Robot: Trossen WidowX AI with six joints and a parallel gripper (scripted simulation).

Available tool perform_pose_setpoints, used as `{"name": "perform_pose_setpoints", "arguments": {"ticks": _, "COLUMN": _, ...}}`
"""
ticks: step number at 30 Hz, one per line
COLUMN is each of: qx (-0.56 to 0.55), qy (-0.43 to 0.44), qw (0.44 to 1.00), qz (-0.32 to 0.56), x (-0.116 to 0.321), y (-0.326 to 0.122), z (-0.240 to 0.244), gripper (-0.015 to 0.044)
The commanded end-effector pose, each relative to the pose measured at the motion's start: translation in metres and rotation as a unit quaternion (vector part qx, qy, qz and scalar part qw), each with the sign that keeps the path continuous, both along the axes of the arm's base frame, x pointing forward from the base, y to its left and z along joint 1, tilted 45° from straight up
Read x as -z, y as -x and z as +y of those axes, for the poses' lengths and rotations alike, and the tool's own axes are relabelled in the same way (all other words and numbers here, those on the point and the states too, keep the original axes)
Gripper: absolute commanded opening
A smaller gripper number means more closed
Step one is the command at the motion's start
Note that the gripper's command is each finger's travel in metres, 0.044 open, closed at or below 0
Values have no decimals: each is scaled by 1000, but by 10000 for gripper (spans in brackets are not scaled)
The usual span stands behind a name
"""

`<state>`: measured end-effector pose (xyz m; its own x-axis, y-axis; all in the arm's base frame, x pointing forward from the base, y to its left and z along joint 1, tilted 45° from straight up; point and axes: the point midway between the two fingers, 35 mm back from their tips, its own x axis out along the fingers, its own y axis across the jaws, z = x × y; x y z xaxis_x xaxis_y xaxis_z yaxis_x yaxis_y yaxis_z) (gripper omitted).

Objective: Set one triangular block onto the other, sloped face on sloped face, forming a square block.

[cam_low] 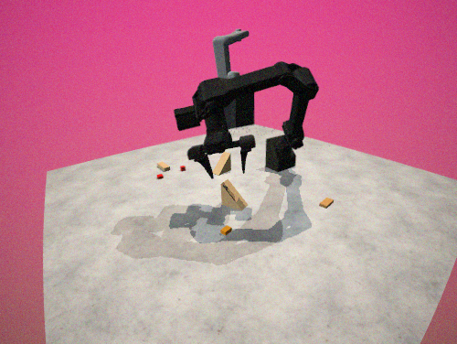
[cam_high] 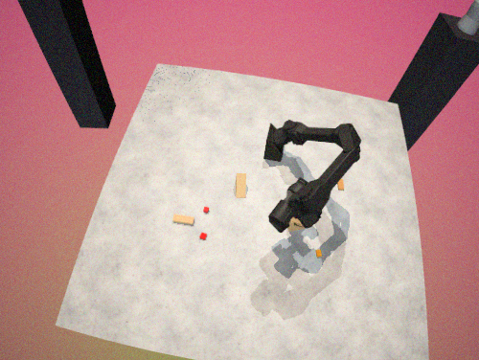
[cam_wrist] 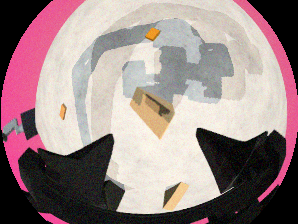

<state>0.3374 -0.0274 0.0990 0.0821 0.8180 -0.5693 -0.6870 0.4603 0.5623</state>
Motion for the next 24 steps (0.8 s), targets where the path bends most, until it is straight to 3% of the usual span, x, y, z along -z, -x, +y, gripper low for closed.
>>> {"name": "perform_pose_setpoints", "arguments": {"ticks": 1, "qx": -175, "qy": -7, "qw": 936, "qz": -304, "x": 1, "y": -7, "z": -21, "gripper": 440}}
{"name": "perform_pose_setpoints", "arguments": {"ticks": 8, "qx": -244, "qy": 1, "qw": 870, "qz": -429, "x": 0, "y": -7, "z": -26, "gripper": 440}}
{"name": "perform_pose_setpoints", "arguments": {"ticks": 24, "qx": -245, "qy": 2, "qw": 868, "qz": -431, "x": 0, "y": -7, "z": -26, "gripper": 440}}
